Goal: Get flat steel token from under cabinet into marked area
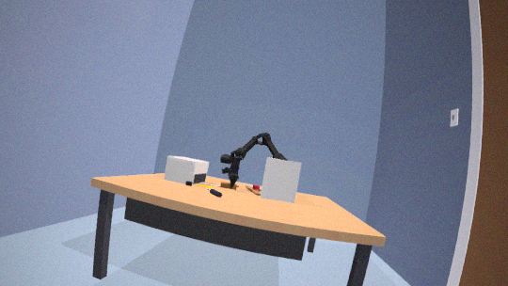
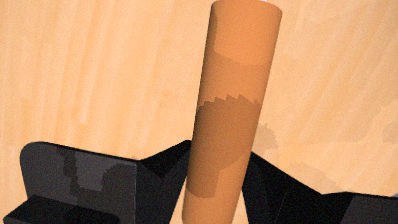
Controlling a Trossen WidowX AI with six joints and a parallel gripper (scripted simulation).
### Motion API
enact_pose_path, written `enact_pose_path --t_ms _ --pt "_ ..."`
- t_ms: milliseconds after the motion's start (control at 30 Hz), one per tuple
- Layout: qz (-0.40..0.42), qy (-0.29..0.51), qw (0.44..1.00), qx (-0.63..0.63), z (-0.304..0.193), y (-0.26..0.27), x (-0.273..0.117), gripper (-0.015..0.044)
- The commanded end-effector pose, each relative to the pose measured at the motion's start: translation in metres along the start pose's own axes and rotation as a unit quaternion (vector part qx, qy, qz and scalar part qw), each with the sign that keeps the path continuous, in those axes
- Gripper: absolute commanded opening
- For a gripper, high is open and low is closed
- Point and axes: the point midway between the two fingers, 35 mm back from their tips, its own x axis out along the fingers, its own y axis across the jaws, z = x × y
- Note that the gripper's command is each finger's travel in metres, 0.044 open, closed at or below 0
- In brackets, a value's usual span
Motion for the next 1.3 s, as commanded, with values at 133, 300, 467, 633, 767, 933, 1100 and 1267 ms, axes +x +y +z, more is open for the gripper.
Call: enact_pose_path --t_ms 133,300,467,633,767,933,1100,1267 --pt "0.002 0.002 1.0 -0.003 -0.011 0.0 0.001 0.0" --pt "0.002 0.002 1.0 -0.003 -0.017 0.0 0.001 0.0" --pt "0.002 0.002 1.0 -0.003 -0.023 -0.001 0.001 0.0" --pt "0.002 0.002 1.0 -0.003 -0.028 -0.001 0.001 0.0" --pt "0.002 0.002 1.0 -0.003 -0.033 -0.002 0.001 0.0" --pt "0.002 0.002 1.0 -0.003 -0.039 -0.002 0.001 0.0" --pt "0.002 0.002 1.0 -0.003 -0.045 -0.003 0.001 0.0" --pt "0.002 0.002 1.0 -0.003 -0.05 -0.003 0.001 0.0"
